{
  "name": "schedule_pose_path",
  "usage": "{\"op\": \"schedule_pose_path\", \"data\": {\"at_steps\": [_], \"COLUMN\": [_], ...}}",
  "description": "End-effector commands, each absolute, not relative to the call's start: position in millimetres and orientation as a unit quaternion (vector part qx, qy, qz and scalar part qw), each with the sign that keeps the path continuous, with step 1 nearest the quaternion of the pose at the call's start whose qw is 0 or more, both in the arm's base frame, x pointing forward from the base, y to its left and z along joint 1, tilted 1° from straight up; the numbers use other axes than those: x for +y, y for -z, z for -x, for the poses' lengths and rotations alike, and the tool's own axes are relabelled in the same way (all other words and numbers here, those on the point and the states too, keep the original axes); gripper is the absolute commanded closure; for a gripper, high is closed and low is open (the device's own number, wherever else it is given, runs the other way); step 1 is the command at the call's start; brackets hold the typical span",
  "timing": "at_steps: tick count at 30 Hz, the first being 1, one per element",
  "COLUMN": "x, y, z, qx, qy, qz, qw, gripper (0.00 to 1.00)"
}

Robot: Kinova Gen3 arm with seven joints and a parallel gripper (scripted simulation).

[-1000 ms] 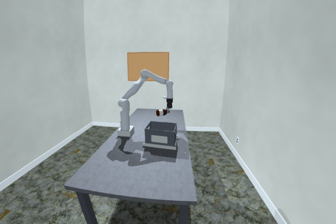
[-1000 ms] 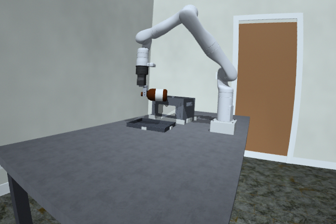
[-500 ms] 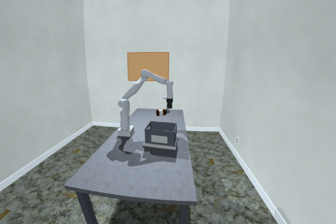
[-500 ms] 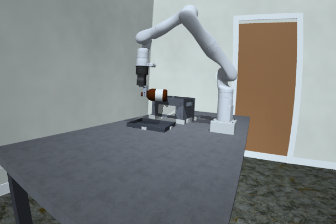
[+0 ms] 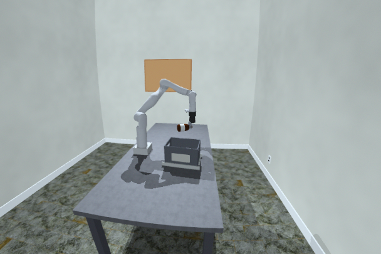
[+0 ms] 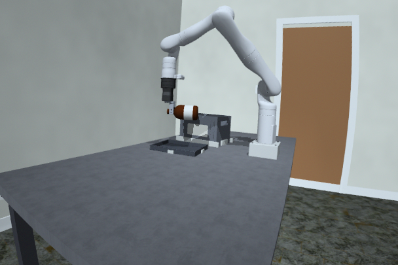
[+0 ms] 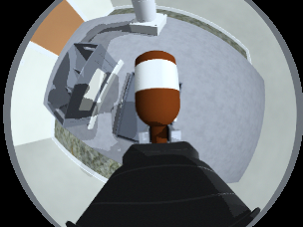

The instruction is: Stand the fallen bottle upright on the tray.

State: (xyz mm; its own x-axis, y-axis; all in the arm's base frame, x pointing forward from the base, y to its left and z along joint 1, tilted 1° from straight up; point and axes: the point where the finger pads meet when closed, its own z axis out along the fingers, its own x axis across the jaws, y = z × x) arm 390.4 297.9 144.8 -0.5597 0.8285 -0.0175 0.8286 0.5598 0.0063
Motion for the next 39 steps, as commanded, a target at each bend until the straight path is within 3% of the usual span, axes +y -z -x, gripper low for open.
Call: {"op": "schedule_pose_path", "data": {"at_steps": [1, 39], "x": [298.1, 298.1], "y": [-145.7, -145.7], "z": [-390.8, -390.8], "qx": [0.883, 0.817], "qy": [0.000, -0.001], "qz": [-0.469, -0.577], "qw": [0.010, 0.009], "gripper": [1.00, 1.00]}}
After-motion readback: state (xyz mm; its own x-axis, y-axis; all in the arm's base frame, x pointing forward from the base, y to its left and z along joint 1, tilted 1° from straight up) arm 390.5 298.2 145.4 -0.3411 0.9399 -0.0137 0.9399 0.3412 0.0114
